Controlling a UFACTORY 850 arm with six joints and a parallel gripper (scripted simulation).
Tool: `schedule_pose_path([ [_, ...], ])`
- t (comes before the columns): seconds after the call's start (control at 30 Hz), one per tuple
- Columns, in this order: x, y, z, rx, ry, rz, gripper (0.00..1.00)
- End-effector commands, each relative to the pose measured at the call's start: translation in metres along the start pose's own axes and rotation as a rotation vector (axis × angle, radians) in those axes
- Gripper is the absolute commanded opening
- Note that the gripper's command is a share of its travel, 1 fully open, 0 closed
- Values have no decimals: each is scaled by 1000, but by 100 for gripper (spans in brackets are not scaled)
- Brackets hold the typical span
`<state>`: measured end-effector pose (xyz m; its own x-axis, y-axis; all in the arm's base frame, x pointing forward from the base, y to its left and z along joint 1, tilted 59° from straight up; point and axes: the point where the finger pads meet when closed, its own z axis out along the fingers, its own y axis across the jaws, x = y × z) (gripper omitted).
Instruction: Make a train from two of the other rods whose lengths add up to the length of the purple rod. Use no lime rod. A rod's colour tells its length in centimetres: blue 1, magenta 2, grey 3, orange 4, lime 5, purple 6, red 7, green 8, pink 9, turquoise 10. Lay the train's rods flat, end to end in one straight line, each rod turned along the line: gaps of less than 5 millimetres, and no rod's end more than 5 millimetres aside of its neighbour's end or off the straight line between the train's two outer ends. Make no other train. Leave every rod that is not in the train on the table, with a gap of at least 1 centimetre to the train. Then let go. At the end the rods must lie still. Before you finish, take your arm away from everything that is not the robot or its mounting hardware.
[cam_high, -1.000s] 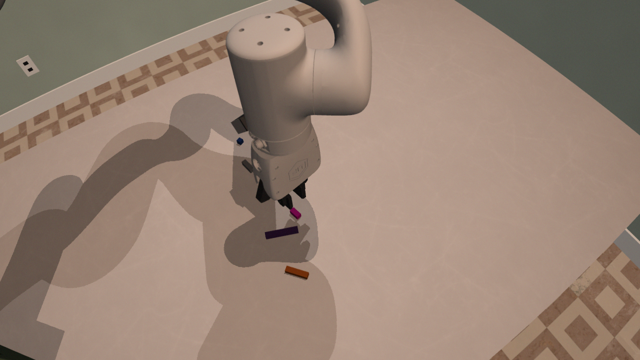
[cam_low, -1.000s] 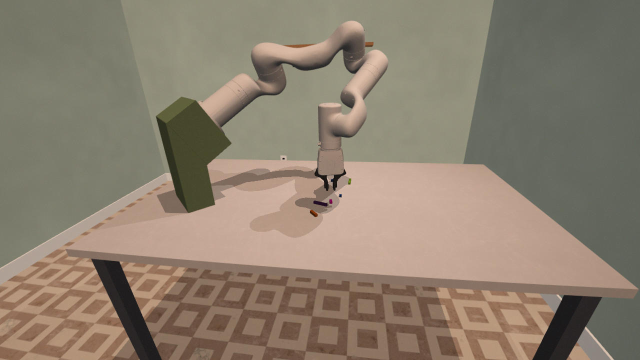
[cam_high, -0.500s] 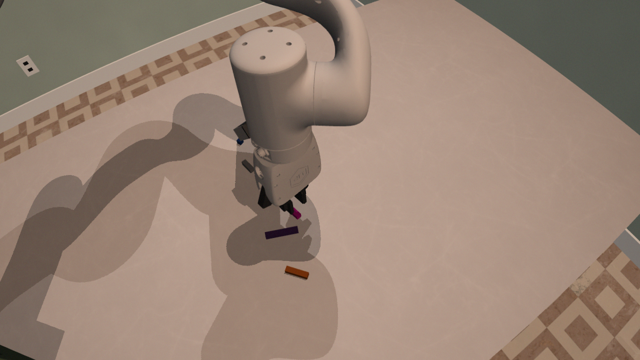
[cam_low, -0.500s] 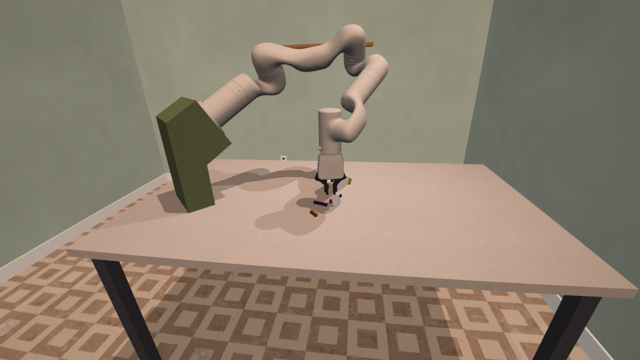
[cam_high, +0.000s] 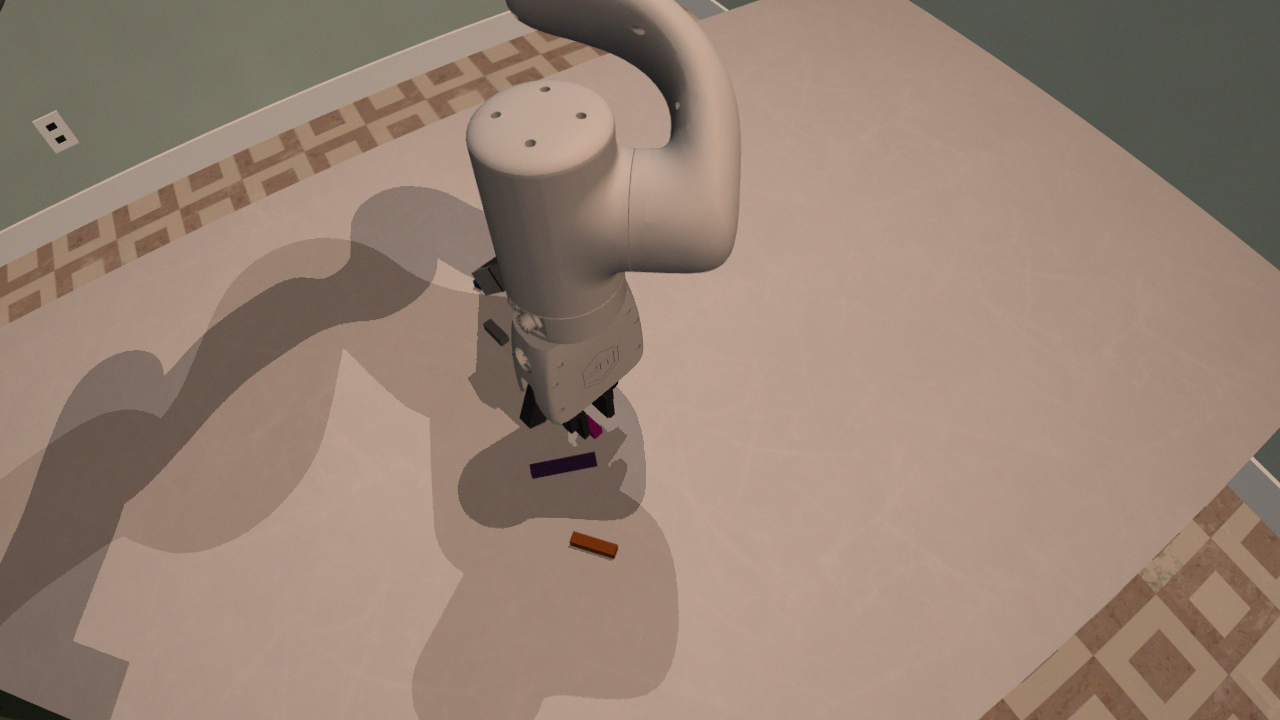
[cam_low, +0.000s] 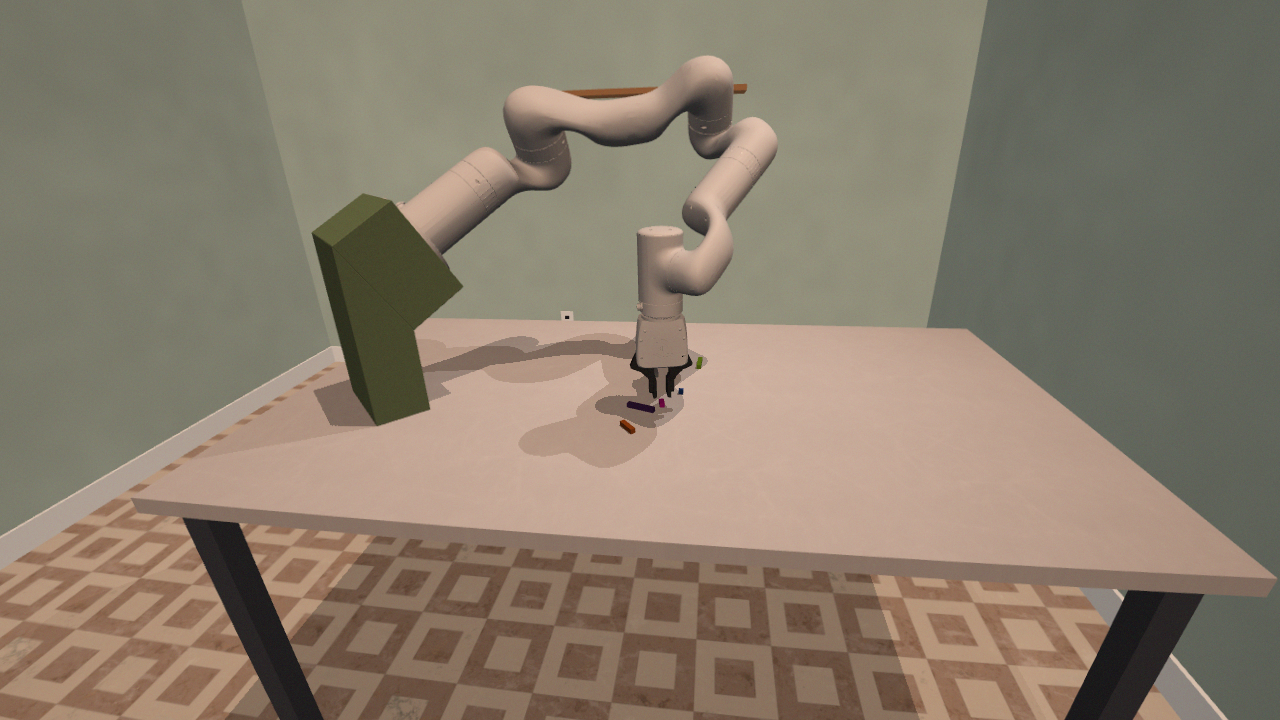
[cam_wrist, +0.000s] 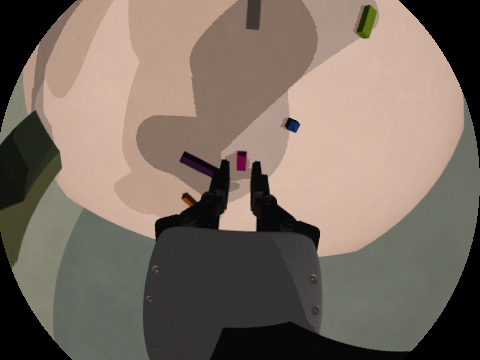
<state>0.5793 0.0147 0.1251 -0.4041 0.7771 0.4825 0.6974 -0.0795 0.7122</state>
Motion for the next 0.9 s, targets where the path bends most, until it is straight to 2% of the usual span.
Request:
schedule_pose_path([
  [0.0,0,0,3,-1,-1,0,24],
  [0.87,0,0,7,-1,-1,0,24],
])
